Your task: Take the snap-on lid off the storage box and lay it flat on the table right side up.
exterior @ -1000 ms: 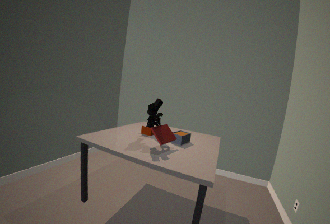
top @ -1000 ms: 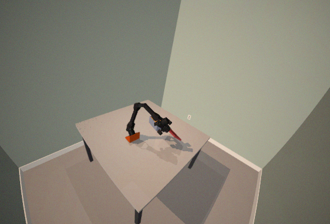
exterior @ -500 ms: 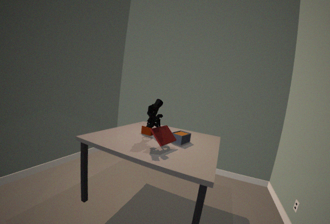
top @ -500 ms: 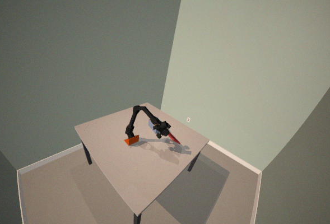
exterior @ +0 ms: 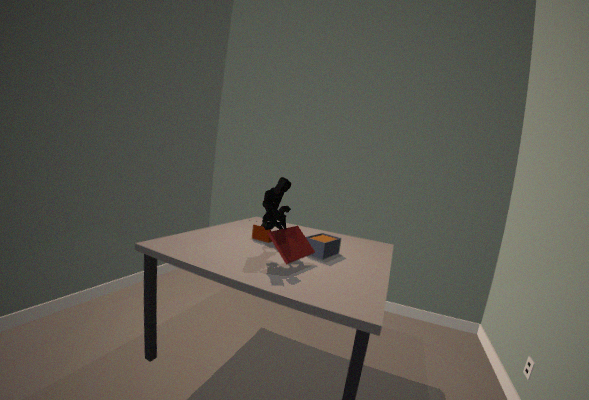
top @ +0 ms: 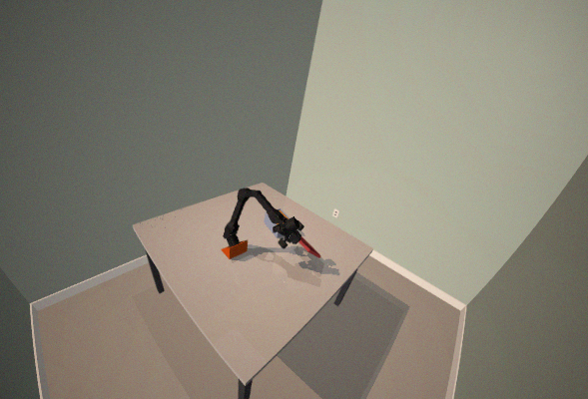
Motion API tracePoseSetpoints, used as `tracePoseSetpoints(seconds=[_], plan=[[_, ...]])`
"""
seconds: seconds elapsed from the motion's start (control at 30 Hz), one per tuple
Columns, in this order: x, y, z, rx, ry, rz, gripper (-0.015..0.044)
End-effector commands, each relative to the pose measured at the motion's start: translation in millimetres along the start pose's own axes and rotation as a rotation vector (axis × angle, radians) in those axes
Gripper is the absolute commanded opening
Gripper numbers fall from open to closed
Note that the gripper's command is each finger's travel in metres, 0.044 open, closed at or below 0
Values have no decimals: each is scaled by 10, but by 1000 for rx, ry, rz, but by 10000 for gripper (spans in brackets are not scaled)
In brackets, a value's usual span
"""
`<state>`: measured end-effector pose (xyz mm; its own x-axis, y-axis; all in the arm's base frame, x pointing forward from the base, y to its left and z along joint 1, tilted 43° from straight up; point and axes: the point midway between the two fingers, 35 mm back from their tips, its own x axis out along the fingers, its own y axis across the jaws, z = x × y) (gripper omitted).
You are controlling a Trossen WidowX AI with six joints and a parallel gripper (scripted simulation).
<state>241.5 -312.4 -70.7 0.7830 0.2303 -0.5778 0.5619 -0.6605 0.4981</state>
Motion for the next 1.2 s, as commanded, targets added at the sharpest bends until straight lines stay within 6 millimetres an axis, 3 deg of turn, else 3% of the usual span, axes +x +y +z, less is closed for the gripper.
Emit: tracePoseSetpoints(seconds=[0.0, 1.17], plan=[[17, -7, -6, 1, 6, 8, 0], [200, -221, -10, 2, 7, 8, 0]])
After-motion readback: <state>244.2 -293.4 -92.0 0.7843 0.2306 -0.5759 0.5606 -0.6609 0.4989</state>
